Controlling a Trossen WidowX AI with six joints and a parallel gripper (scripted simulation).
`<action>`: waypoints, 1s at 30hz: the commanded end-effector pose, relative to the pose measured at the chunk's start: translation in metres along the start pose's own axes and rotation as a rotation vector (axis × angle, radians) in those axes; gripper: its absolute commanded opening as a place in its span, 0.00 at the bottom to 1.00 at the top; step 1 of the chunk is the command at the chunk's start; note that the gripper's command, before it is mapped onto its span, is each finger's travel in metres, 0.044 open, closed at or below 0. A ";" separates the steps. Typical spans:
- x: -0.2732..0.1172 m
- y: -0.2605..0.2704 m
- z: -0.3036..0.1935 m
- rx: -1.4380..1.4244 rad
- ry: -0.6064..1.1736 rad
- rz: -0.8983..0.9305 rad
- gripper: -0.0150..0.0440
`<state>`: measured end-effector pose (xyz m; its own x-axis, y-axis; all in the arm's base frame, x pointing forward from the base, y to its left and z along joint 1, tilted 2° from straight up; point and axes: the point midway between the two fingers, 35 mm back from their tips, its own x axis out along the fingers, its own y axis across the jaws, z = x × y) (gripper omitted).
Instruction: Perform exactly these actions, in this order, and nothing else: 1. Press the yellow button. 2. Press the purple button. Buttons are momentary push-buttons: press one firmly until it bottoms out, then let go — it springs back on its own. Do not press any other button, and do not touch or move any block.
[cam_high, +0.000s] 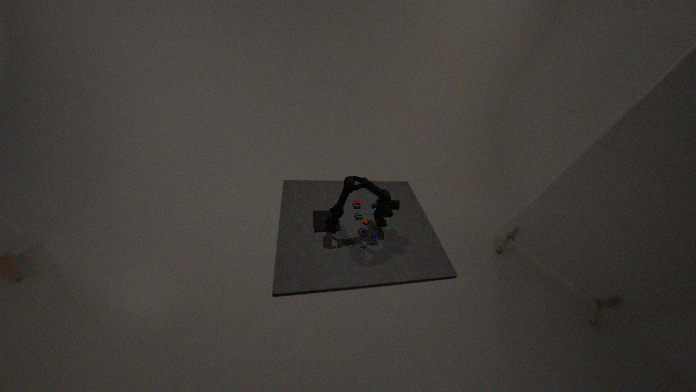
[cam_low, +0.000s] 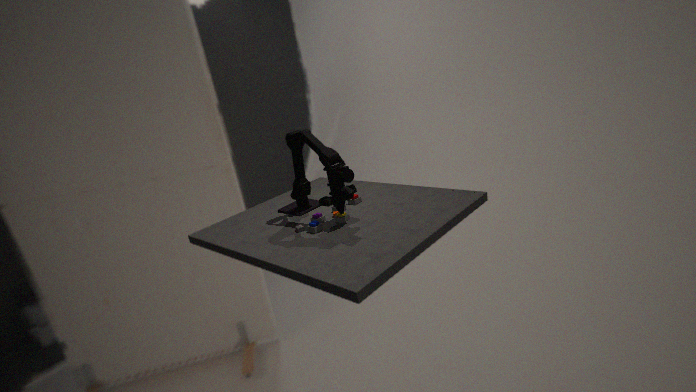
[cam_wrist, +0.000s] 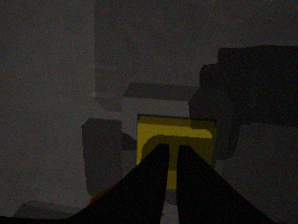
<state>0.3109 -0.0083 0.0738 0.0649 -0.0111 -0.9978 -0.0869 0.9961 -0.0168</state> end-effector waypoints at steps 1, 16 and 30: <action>0.003 -0.001 -0.003 -0.003 0.011 -0.004 0.29; -0.009 0.000 -0.001 -0.001 0.005 -0.001 0.29; -0.093 0.000 -0.002 -0.003 0.011 -0.004 0.29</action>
<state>0.3060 -0.0070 0.1542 0.0588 -0.0108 -0.9982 -0.0914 0.9957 -0.0161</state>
